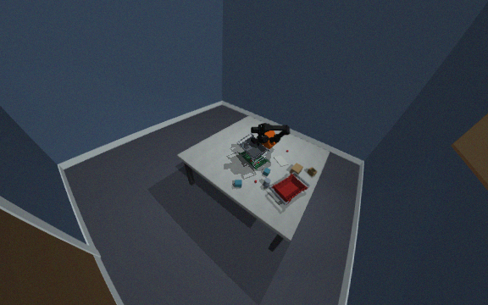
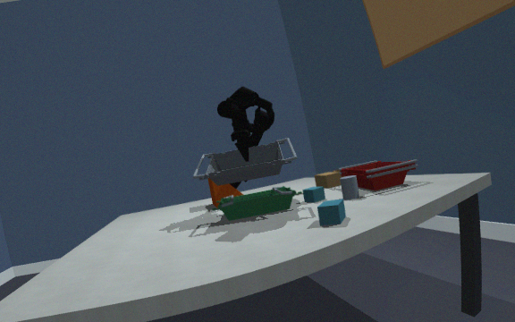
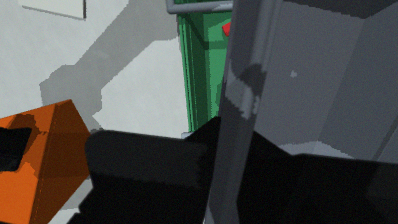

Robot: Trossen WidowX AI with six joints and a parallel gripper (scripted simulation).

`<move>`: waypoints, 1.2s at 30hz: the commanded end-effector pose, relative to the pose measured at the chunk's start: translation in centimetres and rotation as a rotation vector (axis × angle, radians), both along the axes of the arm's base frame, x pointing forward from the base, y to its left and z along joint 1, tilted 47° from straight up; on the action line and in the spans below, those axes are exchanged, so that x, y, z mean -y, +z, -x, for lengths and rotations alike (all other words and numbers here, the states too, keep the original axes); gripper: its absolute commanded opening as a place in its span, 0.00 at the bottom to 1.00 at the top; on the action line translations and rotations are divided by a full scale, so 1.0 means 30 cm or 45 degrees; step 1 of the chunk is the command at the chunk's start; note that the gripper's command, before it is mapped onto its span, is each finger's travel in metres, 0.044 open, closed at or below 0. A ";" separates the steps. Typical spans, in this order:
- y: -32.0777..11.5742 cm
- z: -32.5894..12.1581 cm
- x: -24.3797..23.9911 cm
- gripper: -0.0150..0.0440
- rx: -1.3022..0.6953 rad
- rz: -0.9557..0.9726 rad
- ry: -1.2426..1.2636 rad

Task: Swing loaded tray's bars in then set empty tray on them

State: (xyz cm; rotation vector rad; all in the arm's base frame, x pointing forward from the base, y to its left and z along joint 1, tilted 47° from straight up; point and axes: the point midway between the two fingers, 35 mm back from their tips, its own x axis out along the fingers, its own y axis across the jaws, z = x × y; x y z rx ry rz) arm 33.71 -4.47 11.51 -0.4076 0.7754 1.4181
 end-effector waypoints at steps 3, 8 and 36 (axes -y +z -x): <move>0.012 0.001 0.009 0.25 0.017 -0.003 -0.014; 0.012 0.001 0.009 0.25 0.017 -0.003 -0.014; 0.050 0.008 -0.027 0.25 0.022 -0.001 -0.020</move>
